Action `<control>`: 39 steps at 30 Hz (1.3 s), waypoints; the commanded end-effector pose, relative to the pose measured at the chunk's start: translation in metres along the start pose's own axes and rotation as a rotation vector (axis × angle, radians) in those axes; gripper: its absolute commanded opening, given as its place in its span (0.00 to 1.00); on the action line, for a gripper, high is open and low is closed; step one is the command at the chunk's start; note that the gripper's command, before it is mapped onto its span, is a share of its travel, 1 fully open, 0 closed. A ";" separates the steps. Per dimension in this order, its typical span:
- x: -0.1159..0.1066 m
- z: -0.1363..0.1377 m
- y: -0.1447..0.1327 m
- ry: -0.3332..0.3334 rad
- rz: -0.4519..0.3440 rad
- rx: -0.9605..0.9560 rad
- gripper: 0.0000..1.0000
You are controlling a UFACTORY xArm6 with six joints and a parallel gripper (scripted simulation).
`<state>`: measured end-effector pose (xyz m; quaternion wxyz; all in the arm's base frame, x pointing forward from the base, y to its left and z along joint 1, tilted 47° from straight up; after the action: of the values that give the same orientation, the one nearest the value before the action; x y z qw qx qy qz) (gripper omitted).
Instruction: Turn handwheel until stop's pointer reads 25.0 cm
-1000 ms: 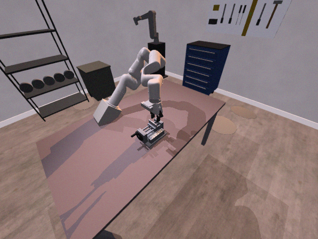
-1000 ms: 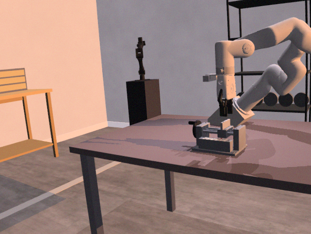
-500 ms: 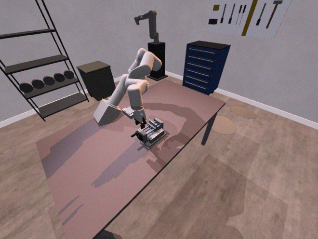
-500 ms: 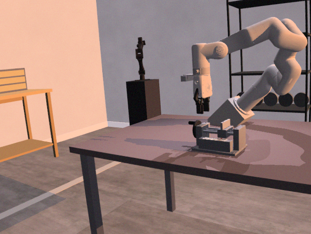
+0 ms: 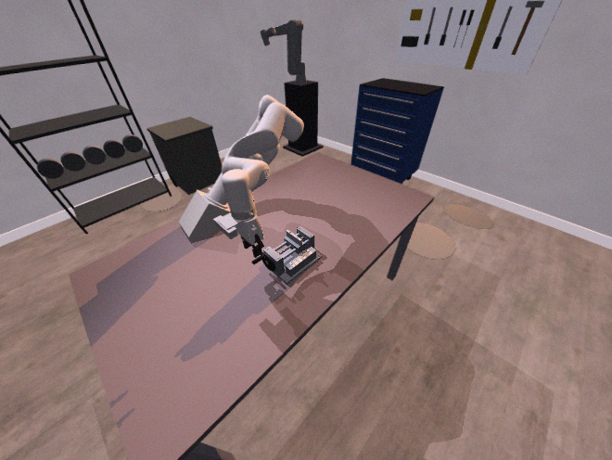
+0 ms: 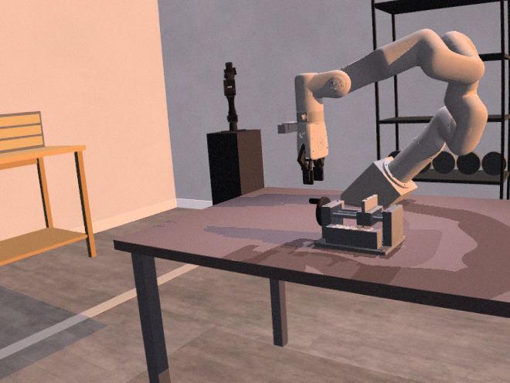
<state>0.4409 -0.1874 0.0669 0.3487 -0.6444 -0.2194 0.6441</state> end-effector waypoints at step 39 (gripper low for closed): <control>0.038 -0.001 0.002 0.003 0.001 -0.001 0.57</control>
<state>0.4425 -0.1699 0.0485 0.3489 -0.6439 -0.2196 0.6445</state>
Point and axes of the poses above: the point where the finger pads meet when closed, its own x axis out along the fingers, its own z axis across the jaws, y = z × x, the point moved 8 cm from there along -x, back along the fingers, and after that the axes turned 10 degrees about x, right-handed, at the moved point
